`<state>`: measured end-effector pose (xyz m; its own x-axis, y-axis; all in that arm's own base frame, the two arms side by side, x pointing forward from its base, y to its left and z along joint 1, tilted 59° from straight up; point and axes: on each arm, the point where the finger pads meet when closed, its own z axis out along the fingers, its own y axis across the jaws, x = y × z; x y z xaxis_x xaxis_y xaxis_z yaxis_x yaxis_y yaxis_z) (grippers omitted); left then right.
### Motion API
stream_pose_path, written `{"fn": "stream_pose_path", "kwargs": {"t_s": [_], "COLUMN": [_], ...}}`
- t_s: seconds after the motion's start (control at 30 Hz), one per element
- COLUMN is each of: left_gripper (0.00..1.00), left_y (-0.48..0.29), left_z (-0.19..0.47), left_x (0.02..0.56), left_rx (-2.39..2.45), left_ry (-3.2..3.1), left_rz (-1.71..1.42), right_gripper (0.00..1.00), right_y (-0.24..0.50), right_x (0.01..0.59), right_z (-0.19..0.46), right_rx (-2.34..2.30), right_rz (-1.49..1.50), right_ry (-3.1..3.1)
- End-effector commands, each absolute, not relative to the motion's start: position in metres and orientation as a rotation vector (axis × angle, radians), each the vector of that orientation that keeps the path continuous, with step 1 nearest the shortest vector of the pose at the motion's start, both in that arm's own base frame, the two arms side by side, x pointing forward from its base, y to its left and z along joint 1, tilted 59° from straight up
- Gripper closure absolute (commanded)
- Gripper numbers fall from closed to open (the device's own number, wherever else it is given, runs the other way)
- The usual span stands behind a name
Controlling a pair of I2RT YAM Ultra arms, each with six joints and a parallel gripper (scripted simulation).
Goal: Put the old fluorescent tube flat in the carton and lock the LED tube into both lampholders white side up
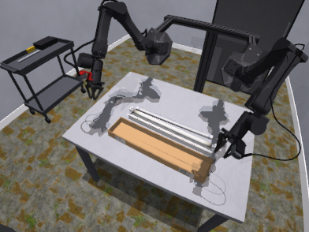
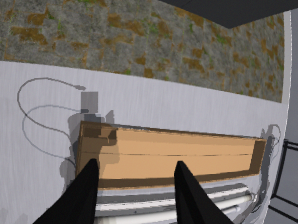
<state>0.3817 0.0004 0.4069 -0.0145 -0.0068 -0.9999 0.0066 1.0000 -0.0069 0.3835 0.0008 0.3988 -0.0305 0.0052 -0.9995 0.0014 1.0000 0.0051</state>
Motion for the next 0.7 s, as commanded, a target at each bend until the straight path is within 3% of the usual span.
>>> {"fn": "stream_pose_path", "kwargs": {"t_s": [0.0,0.27,0.33,0.37,0.47,0.67], "left_gripper": [0.51,0.51,0.51,0.51,0.51,0.51], "left_y": [-0.008,-0.003,-0.007,-0.004,-0.002,-0.008], "left_z": [0.419,0.420,0.448,0.410,0.382,0.347], "left_x": [0.371,0.370,0.364,0.389,0.397,0.427], "left_rx": [0.041,0.019,0.037,0.033,0.079,0.270], "left_ry": [1.529,1.522,1.463,1.583,1.649,1.752], "left_rz": [-0.016,0.005,-0.012,0.023,0.104,0.351], "right_gripper": [0.51,0.51,0.51,0.51,0.51,0.51], "right_y": [0.003,0.000,0.000,0.010,0.004,0.002], "right_x": [0.368,0.377,0.377,0.394,0.397,0.422], "right_z": [0.439,0.427,0.427,0.370,0.389,0.332], "right_rx": [-0.025,-0.018,-0.018,-0.001,0.113,0.448], "right_rz": [0.000,-0.005,-0.005,0.041,0.088,0.235], "right_ry": [1.492,1.520,1.520,1.678,1.650,1.772]}}
